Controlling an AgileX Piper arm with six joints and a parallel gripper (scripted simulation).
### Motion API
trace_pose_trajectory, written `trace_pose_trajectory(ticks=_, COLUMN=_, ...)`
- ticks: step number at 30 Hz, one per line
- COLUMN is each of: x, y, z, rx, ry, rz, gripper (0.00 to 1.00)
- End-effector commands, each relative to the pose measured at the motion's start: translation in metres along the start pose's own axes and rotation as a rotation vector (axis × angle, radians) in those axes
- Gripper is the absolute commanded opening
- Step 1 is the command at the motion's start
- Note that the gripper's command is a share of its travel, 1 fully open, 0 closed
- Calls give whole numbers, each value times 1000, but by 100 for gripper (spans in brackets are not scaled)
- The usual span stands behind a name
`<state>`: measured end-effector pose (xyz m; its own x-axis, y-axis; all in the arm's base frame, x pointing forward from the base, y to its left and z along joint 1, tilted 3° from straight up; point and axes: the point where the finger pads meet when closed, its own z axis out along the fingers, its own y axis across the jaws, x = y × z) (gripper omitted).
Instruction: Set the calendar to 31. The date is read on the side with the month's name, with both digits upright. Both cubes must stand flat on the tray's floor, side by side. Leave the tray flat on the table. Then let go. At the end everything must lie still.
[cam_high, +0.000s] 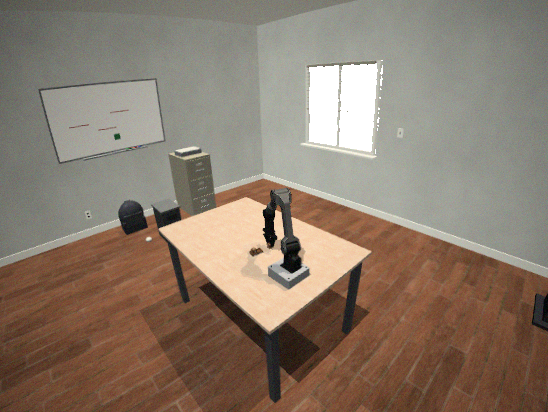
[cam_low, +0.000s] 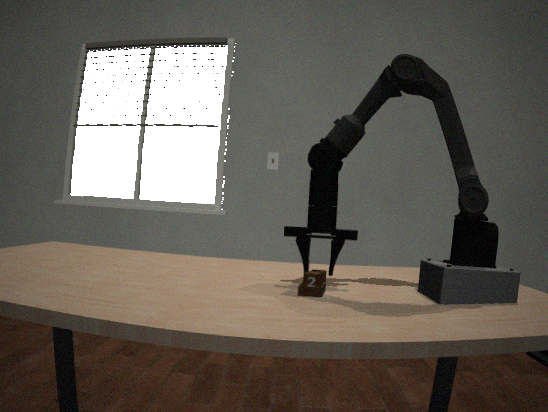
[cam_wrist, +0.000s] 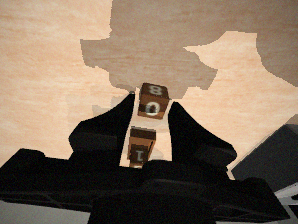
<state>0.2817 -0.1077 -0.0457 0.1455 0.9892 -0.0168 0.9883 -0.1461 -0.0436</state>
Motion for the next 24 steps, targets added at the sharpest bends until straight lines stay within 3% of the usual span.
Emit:
trace_pose_trajectory(ticks=1, x=0, y=-1, z=4, rx=2, ry=0, rz=1, gripper=60)
trace_pose_trajectory(ticks=24, x=0, y=0, z=12, rx=-1, ry=-1, rz=1, gripper=60)
